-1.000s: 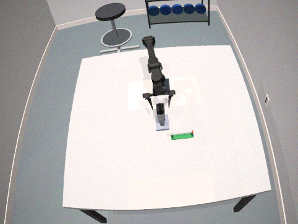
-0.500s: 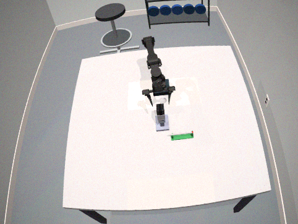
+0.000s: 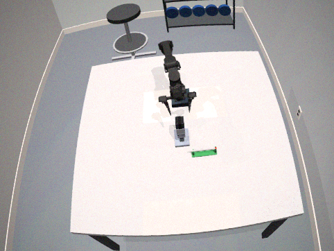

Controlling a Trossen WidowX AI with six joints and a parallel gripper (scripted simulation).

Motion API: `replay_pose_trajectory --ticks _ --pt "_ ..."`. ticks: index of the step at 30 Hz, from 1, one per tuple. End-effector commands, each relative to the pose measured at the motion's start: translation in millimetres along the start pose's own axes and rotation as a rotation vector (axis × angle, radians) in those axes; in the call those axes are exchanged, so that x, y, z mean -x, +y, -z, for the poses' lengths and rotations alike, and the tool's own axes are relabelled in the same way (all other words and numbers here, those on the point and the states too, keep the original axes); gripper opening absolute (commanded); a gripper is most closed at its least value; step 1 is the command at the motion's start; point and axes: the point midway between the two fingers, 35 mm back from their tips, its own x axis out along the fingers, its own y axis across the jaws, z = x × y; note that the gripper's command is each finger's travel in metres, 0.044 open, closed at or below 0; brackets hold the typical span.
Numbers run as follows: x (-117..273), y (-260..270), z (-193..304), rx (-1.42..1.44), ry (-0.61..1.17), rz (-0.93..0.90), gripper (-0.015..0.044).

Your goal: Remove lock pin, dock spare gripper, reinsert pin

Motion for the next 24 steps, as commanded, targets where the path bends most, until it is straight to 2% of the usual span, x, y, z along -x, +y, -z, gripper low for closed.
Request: replay_pose_trajectory --ticks 1,7,17,24 --pt "5.7 -0.1 -7.1 -0.001 0.001 0.001 0.0440" --pt "3.5 0.2 -4.5 0.001 -0.002 -0.002 0.0440" --pt "14.6 61.7 7.5 -0.023 0.060 -0.008 0.0180" --pt "38.2 106.3 16.9 -0.013 0.027 -0.004 0.0180"
